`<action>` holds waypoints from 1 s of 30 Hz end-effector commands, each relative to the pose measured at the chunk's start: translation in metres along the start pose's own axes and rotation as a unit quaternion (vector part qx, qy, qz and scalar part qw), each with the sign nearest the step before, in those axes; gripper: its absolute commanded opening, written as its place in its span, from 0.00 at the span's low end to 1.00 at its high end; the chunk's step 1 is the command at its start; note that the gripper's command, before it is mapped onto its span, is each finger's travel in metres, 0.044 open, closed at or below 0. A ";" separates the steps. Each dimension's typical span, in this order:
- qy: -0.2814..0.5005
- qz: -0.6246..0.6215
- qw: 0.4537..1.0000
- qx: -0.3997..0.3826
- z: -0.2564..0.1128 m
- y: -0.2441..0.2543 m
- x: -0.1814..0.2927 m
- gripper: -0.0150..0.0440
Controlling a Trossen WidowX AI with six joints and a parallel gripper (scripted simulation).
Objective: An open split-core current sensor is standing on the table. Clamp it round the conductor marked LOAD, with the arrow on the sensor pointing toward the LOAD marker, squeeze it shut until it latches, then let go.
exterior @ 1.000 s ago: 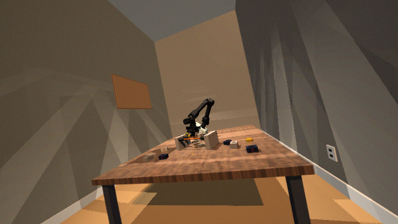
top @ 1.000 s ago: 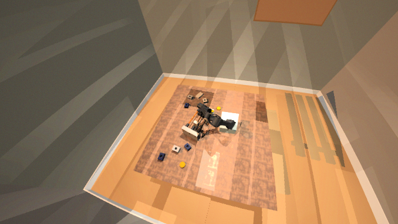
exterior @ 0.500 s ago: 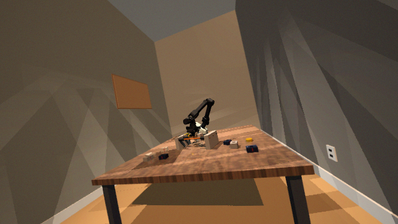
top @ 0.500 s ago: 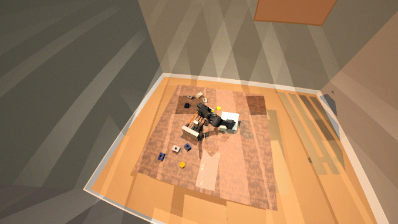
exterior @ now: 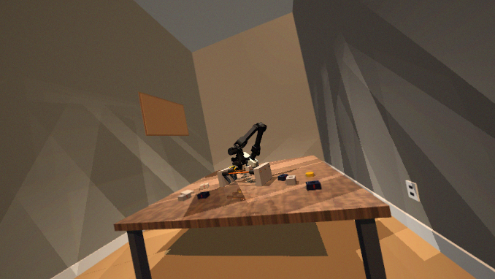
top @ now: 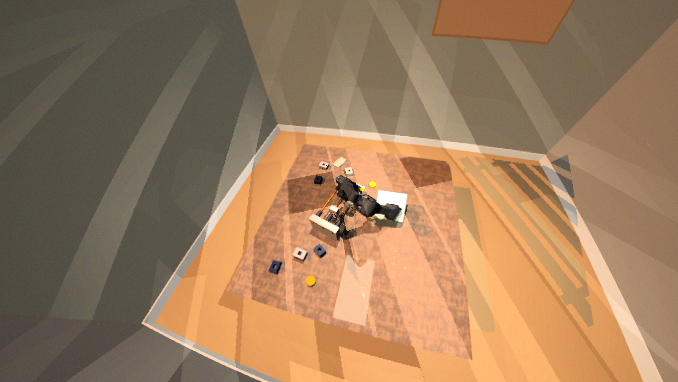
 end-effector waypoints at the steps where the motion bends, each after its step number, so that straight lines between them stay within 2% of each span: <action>1: 0.000 0.000 1.000 0.000 0.000 0.000 0.000 0.69; 5: 0.000 0.000 1.000 0.000 0.000 0.000 0.000 0.69; 12: 0.000 0.000 1.000 0.000 0.000 0.000 0.000 1.00; 21: 0.000 -0.001 1.000 0.000 -0.003 0.000 0.000 1.00; 23: -0.002 -0.001 1.000 -0.002 -0.024 0.003 0.001 1.00; 27: -0.003 -0.003 1.000 -0.004 -0.091 0.000 0.003 1.00; 30: -0.003 -0.004 1.000 -0.004 -0.102 -0.002 0.004 1.00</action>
Point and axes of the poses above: the point midway between the two fingers, 35 mm back from their tips, its own z axis out along the fingers, its own y axis across the jaws, x = y × z, the point moved 2 cm from there along -z, back along the fingers, and after that the axes turned 14 degrees about z, right-handed, at the moved point
